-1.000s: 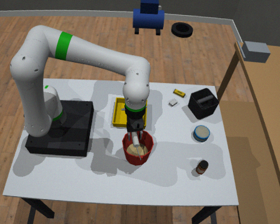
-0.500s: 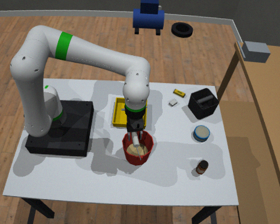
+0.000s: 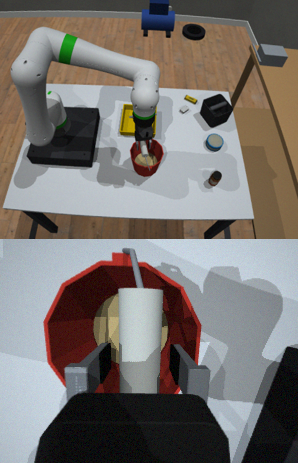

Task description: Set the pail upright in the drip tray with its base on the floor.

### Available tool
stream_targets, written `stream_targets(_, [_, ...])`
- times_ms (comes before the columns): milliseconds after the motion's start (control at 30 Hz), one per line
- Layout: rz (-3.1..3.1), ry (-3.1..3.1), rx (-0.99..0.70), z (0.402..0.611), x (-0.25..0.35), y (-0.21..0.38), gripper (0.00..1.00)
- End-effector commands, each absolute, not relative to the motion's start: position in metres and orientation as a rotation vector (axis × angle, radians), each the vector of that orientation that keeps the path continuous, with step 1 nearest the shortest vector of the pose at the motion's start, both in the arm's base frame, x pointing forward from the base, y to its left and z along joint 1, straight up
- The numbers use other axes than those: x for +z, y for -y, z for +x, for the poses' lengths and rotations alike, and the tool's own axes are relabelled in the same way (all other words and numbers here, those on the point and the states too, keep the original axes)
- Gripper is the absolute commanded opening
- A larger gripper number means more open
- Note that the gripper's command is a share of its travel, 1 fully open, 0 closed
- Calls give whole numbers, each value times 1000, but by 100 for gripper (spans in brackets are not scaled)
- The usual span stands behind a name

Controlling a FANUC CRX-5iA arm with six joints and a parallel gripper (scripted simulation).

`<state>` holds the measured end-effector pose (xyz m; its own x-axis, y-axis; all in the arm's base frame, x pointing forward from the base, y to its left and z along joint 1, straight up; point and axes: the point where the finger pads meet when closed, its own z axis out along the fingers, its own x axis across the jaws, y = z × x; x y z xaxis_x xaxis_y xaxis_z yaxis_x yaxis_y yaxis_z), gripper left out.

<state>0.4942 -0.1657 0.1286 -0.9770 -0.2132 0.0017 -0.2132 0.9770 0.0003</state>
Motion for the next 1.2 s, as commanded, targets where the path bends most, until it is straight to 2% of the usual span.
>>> stream_targets(0, [337, 3123, 1, 495, 129, 166, 100])
stream_targets(333, [337, 3123, 1, 495, 129, 166, 100])
stream_targets(367, [337, 3123, 1, 495, 129, 166, 0])
stream_targets(1167, [337, 3123, 1, 495, 129, 166, 0])
